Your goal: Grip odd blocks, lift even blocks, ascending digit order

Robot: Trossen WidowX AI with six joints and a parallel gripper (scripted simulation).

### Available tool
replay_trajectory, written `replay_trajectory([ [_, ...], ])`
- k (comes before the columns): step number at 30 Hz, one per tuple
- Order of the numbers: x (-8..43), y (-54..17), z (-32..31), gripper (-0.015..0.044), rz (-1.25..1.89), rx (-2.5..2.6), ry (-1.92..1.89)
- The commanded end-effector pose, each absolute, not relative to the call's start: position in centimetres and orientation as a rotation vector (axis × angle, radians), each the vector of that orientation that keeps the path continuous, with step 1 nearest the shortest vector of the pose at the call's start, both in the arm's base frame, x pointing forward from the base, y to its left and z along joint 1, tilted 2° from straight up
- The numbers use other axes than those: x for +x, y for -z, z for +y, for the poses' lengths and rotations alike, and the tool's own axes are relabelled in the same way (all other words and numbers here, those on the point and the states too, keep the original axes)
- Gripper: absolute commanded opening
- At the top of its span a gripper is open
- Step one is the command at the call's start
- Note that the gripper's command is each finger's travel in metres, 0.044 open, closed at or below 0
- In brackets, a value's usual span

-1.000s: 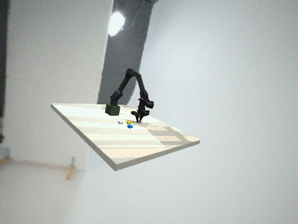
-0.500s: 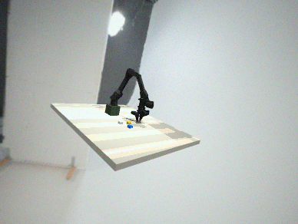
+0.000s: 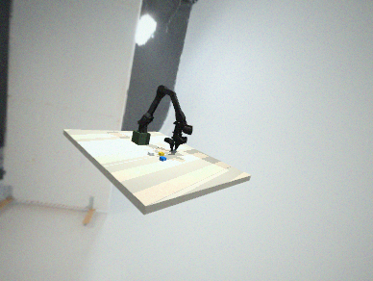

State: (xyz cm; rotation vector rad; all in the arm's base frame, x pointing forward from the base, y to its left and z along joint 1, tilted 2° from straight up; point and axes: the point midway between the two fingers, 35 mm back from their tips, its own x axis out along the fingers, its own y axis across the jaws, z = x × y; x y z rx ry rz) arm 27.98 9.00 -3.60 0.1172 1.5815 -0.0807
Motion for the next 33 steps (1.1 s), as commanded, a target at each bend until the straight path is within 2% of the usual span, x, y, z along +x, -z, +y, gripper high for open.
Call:
replay_trajectory([
  [1, 28.2, 3.3, 9.1, 0.012, 1.574, 0.121, 0.079],
  [28, 28.2, 4.8, 9.1, 0.012, 1.574, 0.121, 0.079],
  [33, 28.2, 4.8, 9.1, 0.0251, 1.574, 0.121, 0.079],
])
